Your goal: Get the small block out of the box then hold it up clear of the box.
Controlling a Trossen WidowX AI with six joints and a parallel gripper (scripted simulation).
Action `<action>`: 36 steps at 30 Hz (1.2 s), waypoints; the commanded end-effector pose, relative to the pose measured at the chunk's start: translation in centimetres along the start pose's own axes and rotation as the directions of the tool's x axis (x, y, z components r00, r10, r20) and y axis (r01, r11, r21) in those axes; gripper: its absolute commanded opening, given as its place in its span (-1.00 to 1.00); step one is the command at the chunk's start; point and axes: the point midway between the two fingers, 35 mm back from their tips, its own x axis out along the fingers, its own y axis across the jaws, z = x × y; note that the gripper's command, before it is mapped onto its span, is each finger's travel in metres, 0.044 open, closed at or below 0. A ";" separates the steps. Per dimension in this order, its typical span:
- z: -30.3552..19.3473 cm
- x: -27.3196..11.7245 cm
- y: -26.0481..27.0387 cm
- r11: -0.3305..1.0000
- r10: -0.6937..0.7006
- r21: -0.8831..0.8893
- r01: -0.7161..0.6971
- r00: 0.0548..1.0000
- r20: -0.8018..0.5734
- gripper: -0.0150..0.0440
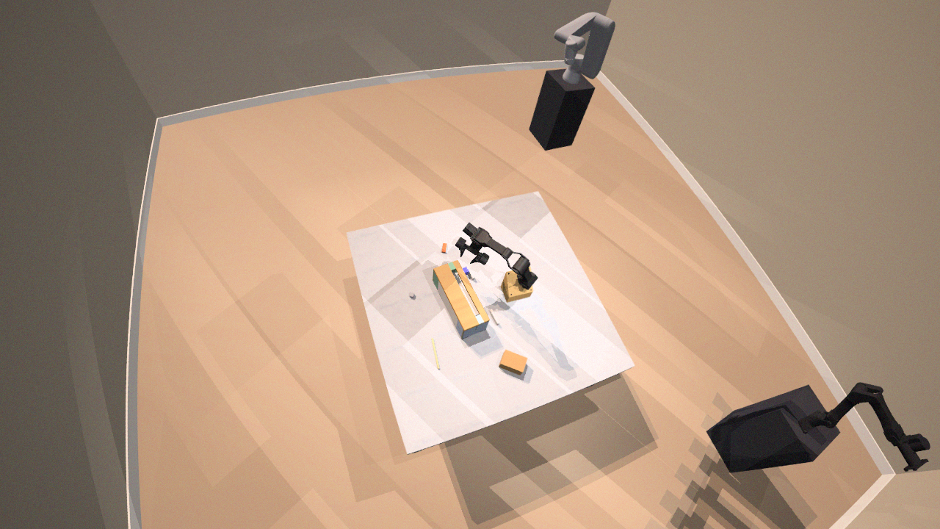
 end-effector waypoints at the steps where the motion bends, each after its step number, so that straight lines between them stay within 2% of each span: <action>1: 1.1 -0.2 0.4 0.769 0.010 0.638 0.048 0.996 -0.087 0.47; 17: 1.1 0.0 0.4 0.769 0.010 0.638 0.047 0.996 -0.087 0.47; 24: 3.3 8.4 -2.0 0.769 0.009 0.637 0.050 0.996 -0.089 0.47; 36: 3.5 9.3 -2.2 0.769 0.010 0.638 0.050 0.996 -0.089 0.47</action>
